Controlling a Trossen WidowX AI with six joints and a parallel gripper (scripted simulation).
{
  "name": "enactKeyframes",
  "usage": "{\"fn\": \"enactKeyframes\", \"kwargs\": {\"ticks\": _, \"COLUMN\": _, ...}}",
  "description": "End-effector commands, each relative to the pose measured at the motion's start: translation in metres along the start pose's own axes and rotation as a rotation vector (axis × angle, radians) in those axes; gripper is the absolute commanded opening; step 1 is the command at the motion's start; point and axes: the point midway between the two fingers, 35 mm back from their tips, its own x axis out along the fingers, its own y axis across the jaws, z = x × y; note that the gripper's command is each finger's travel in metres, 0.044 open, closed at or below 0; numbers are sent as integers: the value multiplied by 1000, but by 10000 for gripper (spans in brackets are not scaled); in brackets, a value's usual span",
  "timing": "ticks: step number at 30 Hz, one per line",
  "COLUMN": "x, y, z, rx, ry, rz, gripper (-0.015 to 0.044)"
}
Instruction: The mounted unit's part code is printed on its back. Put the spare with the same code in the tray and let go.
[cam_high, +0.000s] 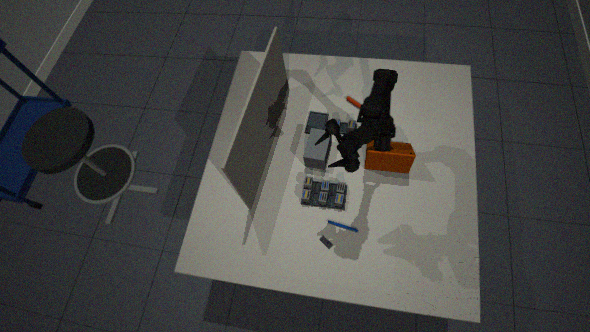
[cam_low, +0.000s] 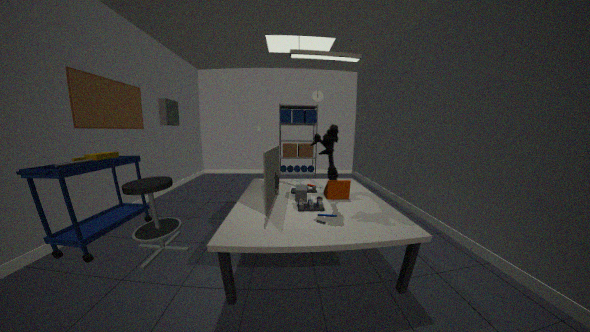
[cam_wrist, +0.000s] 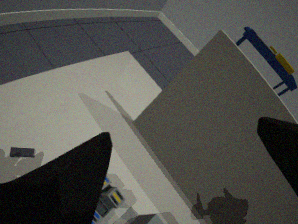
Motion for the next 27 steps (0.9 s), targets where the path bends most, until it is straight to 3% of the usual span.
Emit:
{"fn": "enactKeyframes", "kwargs": {"ticks": 1, "x": 46, "y": -28, "z": -34, "rx": 169, "ry": 151, "rz": 52, "gripper": 440}}
{"fn": "enactKeyframes", "kwargs": {"ticks": 14, "x": 157, "y": -85, "z": -204, "rx": 720, "ry": 724, "rz": 145, "gripper": 440}}
{"fn": "enactKeyframes", "kwargs": {"ticks": 22, "x": 174, "y": -95, "z": -324, "rx": 1062, "ry": 1126, "rz": 135, "gripper": 440}}
{"fn": "enactKeyframes", "kwargs": {"ticks": 27, "x": 174, "y": -95, "z": -333, "rx": 1087, "ry": 1158, "rz": 132, "gripper": 440}}
